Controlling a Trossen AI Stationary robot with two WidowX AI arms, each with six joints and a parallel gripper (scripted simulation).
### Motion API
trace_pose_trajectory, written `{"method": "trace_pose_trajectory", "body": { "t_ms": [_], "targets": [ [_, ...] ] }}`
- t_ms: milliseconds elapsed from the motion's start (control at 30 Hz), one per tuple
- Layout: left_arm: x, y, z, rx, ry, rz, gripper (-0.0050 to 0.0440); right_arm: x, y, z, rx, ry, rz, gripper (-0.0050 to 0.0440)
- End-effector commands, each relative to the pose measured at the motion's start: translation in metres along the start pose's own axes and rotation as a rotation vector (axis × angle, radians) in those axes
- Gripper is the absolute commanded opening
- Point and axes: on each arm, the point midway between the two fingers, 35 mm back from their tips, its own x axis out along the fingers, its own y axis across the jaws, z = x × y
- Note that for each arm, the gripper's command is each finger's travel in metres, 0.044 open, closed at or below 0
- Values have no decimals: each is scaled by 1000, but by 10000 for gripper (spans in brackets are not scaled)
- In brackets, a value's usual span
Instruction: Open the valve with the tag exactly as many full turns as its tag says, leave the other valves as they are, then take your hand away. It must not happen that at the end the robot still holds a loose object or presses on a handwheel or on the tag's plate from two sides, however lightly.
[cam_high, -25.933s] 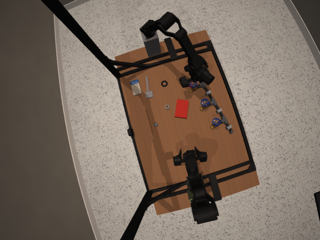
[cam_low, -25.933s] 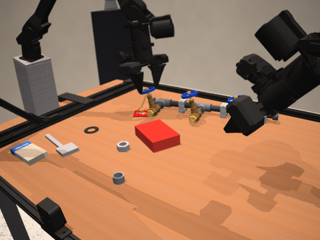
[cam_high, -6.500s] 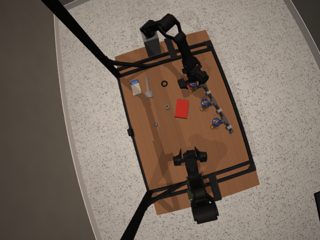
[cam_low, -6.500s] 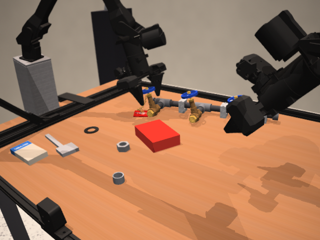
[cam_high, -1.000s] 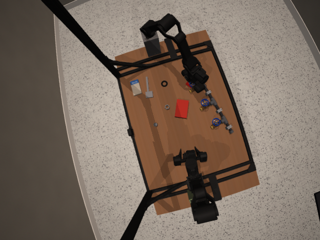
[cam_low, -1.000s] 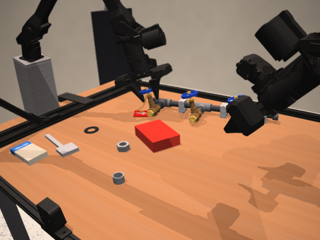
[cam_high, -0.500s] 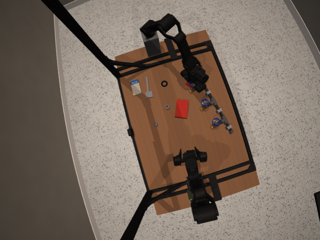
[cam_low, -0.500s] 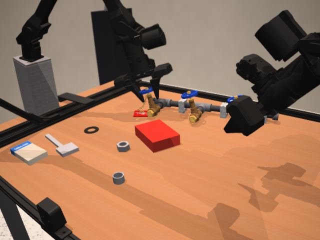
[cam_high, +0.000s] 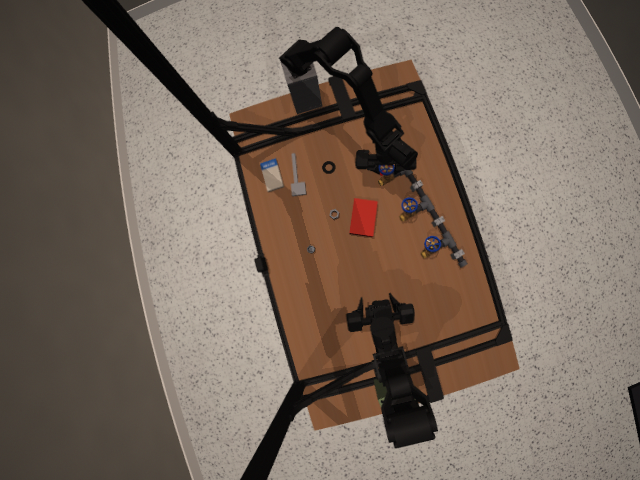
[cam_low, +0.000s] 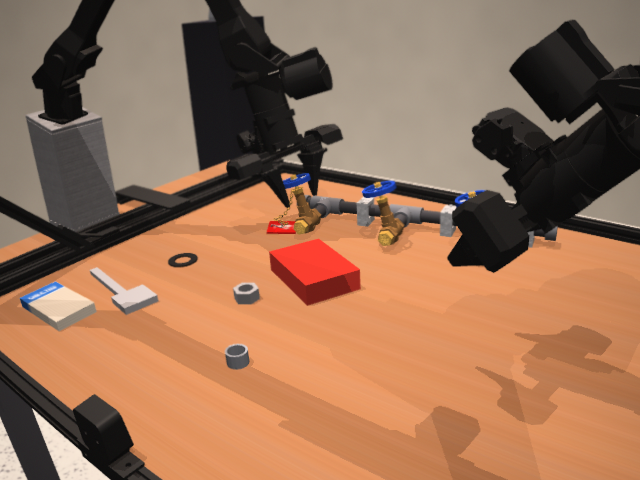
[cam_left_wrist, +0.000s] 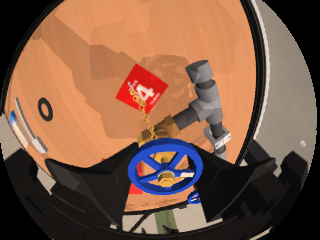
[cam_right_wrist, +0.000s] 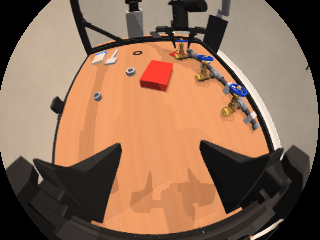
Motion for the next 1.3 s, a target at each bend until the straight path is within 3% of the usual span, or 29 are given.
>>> {"method": "trace_pose_trajectory", "body": {
  "t_ms": [0, 300, 467, 967, 1167, 1267],
  "targets": [
    [0, 0, 0, -218, -1, 0, 0, 0, 0, 0, 0, 0, 0, 400],
    [0, 0, 0, -750, -2, 1, 0, 0, 0, 0, 0, 0, 0, 400],
    [0, 0, 0, -777, -2, 1, 0, 0, 0, 0, 0, 0, 0, 400],
    [0, 0, 0, -742, -1, 0, 360, 0, 0, 0, 0, 0, 0, 400],
    [0, 0, 0, -725, -1, 0, 400, 0, 0, 0, 0, 0, 0, 400],
    [0, 0, 0, -497, -1, 0, 400, 0, 0, 0, 0, 0, 0, 400]
  ]
}}
